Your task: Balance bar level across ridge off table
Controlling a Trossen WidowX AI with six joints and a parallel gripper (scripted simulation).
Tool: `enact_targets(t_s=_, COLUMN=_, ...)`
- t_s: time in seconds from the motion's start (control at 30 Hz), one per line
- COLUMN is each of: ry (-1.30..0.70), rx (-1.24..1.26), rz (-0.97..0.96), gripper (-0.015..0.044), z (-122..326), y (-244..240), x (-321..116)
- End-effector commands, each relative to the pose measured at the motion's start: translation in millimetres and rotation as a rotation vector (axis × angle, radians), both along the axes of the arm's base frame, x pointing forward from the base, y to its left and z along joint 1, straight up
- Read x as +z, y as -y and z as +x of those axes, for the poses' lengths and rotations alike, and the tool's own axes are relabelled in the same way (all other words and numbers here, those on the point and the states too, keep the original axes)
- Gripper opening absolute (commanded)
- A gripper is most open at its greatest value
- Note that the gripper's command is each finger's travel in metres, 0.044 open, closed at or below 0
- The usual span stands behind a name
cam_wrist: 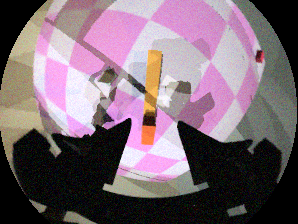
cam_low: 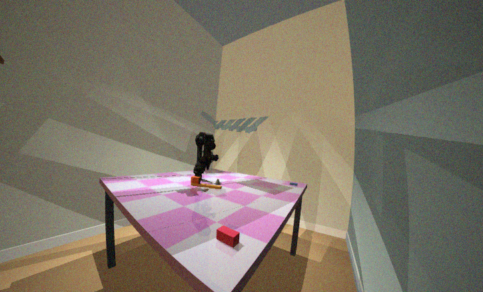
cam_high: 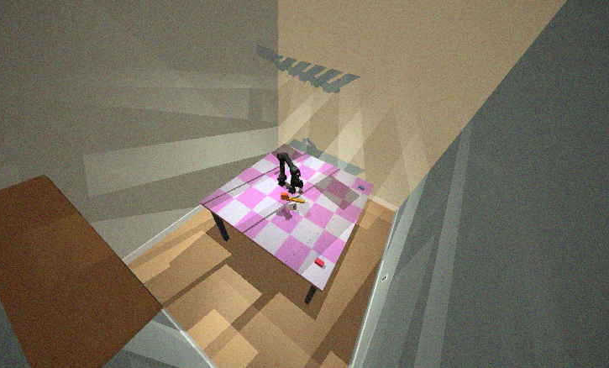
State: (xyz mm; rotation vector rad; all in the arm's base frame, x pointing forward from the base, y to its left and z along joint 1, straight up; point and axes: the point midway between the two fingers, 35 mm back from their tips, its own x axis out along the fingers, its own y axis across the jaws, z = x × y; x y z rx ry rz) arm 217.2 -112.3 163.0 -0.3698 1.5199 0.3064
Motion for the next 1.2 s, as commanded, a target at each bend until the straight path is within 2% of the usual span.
enact_targets(t_s=0.0, ry=-0.013, rx=-0.031, rz=0.025, gripper=0.0315, z=-3, y=-1, x=2)
enact_targets(t_s=0.2, ry=-0.012, rx=-0.031, rz=0.025, gripper=0.0315, z=0, y=0, x=-14)
enact_targets(t_s=0.6, ry=-0.013, rx=-0.031, rz=0.025, gripper=0.0315, z=-1, y=0, x=-91)
enact_targets(t_s=1.17, ry=-0.013, rx=-0.031, rz=0.025, gripper=0.0315, z=-1, y=0, x=-109)
